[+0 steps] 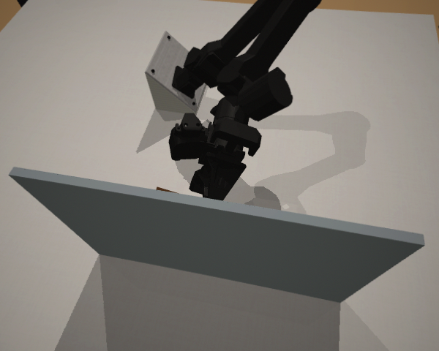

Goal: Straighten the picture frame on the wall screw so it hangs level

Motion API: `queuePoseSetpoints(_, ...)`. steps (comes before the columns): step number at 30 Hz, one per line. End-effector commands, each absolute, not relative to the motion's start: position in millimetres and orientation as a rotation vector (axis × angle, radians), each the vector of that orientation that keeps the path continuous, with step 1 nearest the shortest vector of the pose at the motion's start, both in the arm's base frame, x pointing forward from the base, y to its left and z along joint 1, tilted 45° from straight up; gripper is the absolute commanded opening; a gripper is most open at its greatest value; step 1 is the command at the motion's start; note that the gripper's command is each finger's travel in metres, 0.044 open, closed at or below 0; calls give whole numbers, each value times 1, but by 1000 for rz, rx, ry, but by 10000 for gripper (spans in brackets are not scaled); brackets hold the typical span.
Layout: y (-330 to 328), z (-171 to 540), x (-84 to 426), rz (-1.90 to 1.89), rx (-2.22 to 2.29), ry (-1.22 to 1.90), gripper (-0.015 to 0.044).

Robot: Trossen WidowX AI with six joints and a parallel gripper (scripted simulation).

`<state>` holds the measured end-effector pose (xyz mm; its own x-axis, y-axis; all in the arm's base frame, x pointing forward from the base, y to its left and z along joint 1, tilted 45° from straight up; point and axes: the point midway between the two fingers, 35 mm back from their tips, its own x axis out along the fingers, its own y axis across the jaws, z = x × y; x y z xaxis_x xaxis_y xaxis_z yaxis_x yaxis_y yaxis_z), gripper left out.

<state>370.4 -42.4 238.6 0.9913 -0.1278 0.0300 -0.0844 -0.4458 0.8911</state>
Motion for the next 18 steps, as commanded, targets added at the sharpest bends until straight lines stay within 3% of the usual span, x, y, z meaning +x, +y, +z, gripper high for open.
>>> queuePoseSetpoints(1,-42,239,370,-48,2035,-149,0)
queuePoseSetpoints(18,-42,238,370,-46,2093,-152,0)
